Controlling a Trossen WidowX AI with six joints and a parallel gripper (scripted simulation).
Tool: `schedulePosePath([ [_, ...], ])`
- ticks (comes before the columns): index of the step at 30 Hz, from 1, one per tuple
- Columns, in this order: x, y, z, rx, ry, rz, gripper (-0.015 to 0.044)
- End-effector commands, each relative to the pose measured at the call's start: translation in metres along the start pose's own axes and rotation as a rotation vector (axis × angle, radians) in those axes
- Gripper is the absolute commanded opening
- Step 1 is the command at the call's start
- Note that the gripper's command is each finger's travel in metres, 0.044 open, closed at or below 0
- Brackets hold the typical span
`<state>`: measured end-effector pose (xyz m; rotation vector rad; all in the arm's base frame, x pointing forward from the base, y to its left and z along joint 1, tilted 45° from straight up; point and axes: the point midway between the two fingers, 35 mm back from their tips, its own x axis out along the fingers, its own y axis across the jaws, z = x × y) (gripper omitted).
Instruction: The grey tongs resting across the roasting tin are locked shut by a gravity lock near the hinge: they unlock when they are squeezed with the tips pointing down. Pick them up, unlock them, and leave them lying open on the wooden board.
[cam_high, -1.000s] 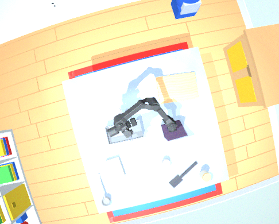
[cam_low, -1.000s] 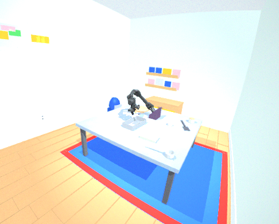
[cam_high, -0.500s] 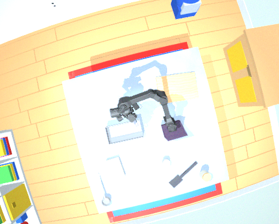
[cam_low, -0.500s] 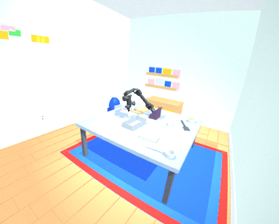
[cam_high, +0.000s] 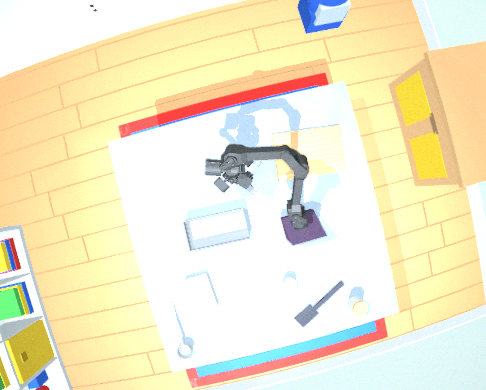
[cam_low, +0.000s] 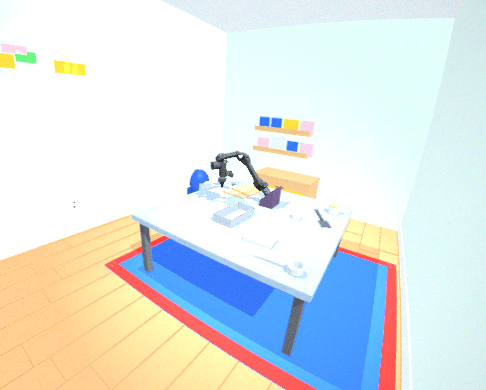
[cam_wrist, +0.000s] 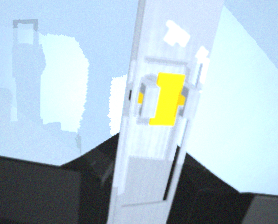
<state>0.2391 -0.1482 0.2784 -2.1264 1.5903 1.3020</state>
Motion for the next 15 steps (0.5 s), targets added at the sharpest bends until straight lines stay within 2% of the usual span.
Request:
schedulePosePath([
  [1,-0.009,0.03,0.0,-0.064,0.01,0.0,-0.015],
  [9,-0.021,0.077,0.006,-0.164,0.028,0.02,-0.015],
  [15,-0.021,0.082,0.007,-0.156,0.024,0.022,-0.015],
])
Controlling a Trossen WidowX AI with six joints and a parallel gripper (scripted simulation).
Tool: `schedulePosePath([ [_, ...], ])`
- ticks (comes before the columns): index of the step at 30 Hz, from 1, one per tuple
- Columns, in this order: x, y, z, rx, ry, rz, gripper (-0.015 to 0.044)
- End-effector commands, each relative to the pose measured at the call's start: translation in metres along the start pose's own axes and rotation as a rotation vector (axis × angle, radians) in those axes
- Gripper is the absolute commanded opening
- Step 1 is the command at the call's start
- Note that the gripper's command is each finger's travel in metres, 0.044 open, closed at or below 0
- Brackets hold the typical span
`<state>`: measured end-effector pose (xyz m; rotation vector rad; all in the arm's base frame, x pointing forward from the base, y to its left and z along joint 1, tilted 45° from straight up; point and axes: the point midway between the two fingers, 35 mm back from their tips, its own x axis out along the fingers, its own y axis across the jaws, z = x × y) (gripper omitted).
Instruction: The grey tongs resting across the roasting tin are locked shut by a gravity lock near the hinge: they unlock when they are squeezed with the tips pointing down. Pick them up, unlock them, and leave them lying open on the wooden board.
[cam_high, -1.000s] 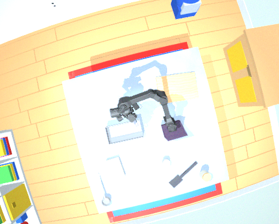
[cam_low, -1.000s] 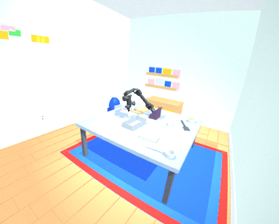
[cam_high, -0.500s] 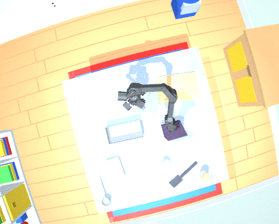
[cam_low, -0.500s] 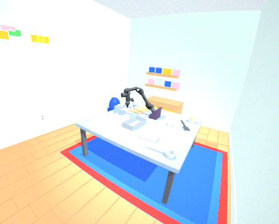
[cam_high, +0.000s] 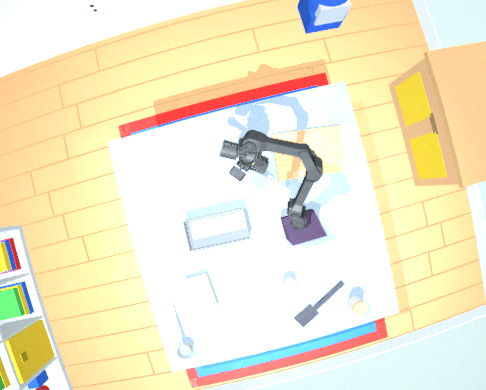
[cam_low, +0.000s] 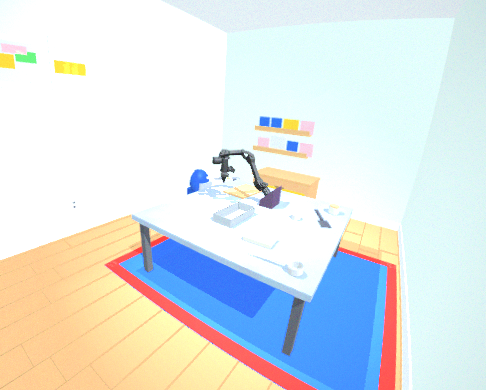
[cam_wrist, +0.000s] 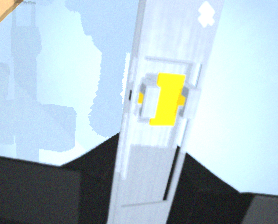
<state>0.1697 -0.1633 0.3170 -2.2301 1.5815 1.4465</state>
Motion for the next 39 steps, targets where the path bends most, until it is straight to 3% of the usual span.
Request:
schedulePosePath([
  [1,0.001,0.005,0.003,0.011,-0.012,-0.003,-0.015],
  [39,0.057,0.079,0.048,1.31,-0.368,0.141,-0.015],
])
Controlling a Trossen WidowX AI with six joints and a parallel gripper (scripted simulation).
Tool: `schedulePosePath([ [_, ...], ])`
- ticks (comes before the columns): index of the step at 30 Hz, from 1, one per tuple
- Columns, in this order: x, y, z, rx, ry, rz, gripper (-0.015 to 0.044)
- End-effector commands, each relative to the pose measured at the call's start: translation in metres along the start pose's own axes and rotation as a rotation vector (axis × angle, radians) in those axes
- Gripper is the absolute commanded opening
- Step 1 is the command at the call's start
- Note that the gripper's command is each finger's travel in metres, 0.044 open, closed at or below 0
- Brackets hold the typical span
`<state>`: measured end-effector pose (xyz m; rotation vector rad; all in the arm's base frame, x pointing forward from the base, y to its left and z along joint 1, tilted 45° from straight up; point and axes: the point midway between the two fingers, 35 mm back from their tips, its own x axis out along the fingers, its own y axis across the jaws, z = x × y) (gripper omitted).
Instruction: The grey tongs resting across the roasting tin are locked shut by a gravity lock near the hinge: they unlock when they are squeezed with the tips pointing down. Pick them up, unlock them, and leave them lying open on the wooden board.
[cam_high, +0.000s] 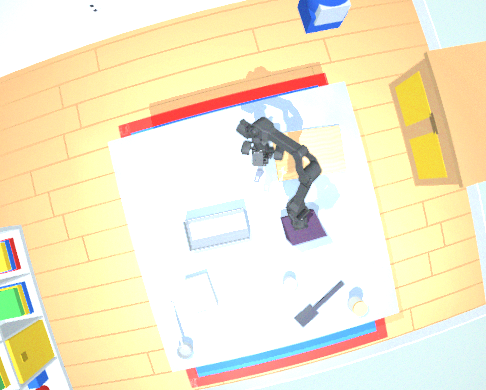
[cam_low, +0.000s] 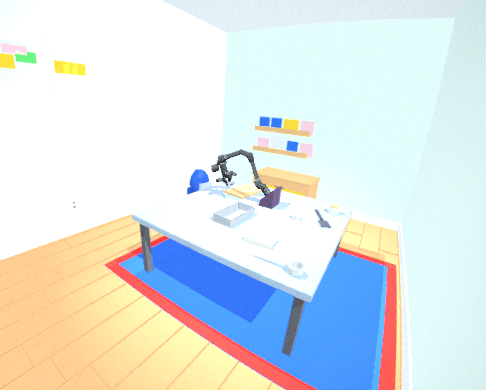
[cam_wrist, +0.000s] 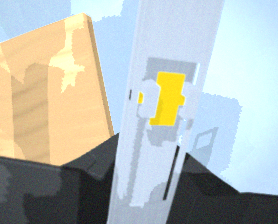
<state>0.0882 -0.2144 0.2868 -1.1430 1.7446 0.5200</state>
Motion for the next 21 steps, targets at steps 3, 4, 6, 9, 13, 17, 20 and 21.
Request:
schedulePosePath([
  [3,0.007,0.011,-0.009,0.233,-0.044,0.023,-0.015],
  [4,0.008,0.013,-0.011,0.27,-0.05,0.028,-0.015],
  [6,0.01,0.016,-0.014,0.344,-0.062,0.036,-0.015],
  [9,0.013,0.022,-0.018,0.456,-0.078,0.049,-0.015],
  [13,0.017,0.029,-0.024,0.605,-0.099,0.065,-0.015],
  [17,0.021,0.037,-0.03,0.755,-0.118,0.081,-0.015],
  [20,0.023,0.043,-0.034,0.868,-0.131,0.093,-0.015],
  [21,0.024,0.045,-0.035,0.905,-0.135,0.096,-0.015],
])
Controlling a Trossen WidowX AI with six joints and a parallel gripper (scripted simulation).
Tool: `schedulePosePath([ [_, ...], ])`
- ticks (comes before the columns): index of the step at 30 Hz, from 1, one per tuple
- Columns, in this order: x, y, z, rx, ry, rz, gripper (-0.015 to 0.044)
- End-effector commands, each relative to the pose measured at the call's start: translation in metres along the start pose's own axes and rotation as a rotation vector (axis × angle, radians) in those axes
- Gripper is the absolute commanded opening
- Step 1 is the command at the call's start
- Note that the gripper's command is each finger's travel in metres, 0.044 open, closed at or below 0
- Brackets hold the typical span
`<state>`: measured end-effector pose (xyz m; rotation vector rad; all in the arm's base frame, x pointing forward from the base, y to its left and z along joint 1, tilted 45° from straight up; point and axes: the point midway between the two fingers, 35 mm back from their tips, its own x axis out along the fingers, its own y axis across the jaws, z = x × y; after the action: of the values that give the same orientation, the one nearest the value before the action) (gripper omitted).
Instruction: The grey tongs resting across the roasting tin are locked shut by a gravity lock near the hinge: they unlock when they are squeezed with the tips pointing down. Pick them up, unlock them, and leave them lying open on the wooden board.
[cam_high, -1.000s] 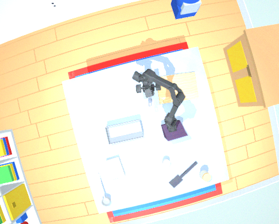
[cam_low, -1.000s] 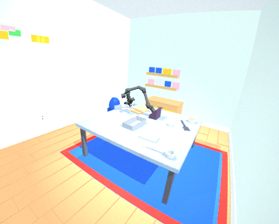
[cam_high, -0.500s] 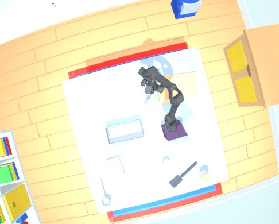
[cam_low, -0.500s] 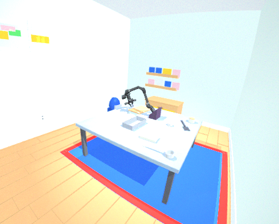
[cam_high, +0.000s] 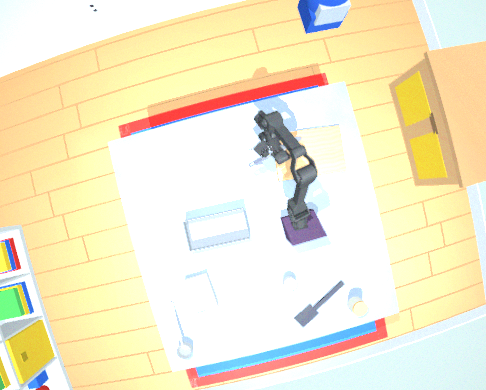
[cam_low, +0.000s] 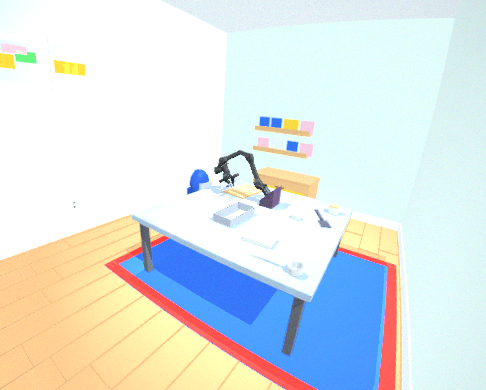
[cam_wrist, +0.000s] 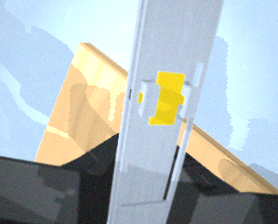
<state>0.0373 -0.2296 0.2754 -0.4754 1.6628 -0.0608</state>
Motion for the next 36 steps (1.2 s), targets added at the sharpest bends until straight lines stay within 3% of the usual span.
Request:
schedulePosePath([
  [1,0.001,0.001,-0.01,0.166,-0.023,0.012,-0.015],
  [36,0.011,0.027,-0.096,1.489,-0.175,0.086,-0.015],
])
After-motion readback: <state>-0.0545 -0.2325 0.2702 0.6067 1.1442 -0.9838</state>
